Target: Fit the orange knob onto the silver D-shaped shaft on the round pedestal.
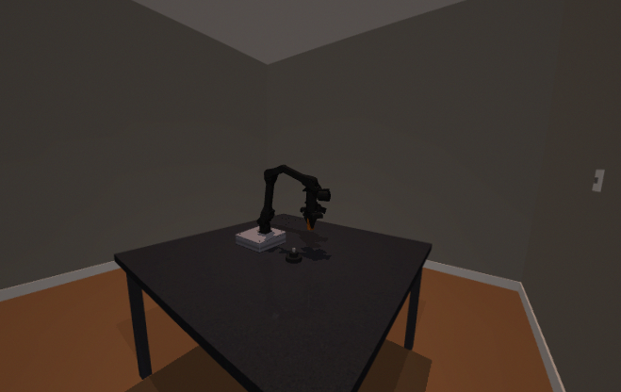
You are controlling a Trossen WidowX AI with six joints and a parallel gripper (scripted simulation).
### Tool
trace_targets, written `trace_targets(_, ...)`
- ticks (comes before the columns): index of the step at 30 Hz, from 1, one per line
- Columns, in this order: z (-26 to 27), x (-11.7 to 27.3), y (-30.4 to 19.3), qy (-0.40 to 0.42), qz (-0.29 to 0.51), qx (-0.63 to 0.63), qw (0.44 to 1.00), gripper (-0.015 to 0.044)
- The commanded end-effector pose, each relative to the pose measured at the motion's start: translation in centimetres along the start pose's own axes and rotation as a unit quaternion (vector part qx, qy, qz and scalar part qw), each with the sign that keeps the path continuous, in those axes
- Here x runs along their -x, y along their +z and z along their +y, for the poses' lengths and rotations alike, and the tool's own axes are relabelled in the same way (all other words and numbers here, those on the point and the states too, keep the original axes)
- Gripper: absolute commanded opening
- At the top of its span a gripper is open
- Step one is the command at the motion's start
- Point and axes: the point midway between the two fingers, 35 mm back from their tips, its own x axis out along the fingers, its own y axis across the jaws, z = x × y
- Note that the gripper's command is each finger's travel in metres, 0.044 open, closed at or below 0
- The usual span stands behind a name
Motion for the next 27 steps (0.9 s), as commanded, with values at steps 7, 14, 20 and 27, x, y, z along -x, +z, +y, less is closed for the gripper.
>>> trace_targets(7, -2.1, -0.9, -2.1, 0.001, -0.002, 0.000, 1.000, 0.0000)
trace_targets(14, -3.4, -1.4, -3.7, 0.000, -0.001, 0.000, 1.000, 0.0000)
trace_targets(20, -4.5, -1.9, -5.2, 0.000, 0.000, 0.000, 1.000, 0.0000)
trace_targets(27, -5.7, -2.5, -7.1, -0.001, 0.002, 0.000, 1.000, 0.0000)
